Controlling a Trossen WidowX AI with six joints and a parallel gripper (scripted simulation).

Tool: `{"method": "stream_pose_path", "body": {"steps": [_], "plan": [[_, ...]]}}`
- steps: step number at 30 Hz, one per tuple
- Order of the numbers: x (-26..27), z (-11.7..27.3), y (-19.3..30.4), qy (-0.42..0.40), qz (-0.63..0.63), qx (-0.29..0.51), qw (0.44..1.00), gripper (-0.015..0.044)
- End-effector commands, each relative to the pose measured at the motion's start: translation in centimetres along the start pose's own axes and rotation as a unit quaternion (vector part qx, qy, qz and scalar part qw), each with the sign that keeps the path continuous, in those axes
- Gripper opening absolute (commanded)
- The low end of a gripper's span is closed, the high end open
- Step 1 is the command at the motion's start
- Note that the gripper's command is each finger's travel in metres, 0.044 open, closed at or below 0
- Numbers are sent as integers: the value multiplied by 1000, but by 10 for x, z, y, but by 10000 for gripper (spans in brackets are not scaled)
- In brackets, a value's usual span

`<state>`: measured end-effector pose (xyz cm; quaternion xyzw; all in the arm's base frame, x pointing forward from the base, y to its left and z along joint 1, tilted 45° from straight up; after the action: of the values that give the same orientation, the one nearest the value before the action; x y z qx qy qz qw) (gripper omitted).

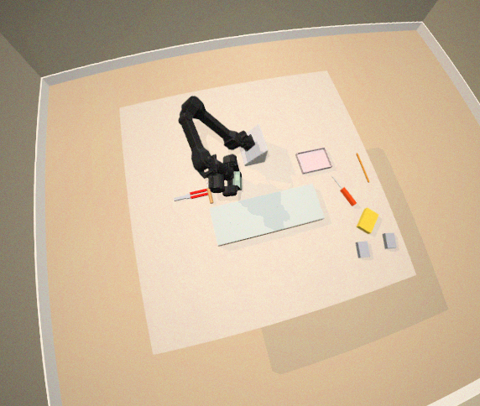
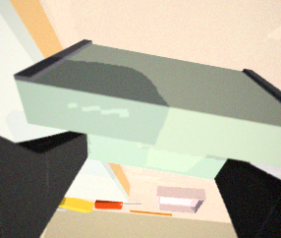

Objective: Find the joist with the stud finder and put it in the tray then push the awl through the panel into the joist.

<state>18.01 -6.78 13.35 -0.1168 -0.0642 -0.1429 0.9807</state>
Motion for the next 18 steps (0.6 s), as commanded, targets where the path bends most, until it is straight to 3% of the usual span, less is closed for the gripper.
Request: {"method": "stream_pose_path", "body": {"steps": [1,18], "plan": [[1,1,1,-5,3,11,1000,0],[0,0,-3,-2,4,51,999,0]]}}
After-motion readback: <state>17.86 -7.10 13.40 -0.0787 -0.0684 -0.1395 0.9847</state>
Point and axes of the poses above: the point midway between the two fingers, 35 mm back from their tips, its own z axis back along the fingers, its own x axis across the jaws, y = z × x, the point moved 2 cm from there along z, back along the fingers, and after that the axes turned 1 degree about z, right-handed, at the moved point
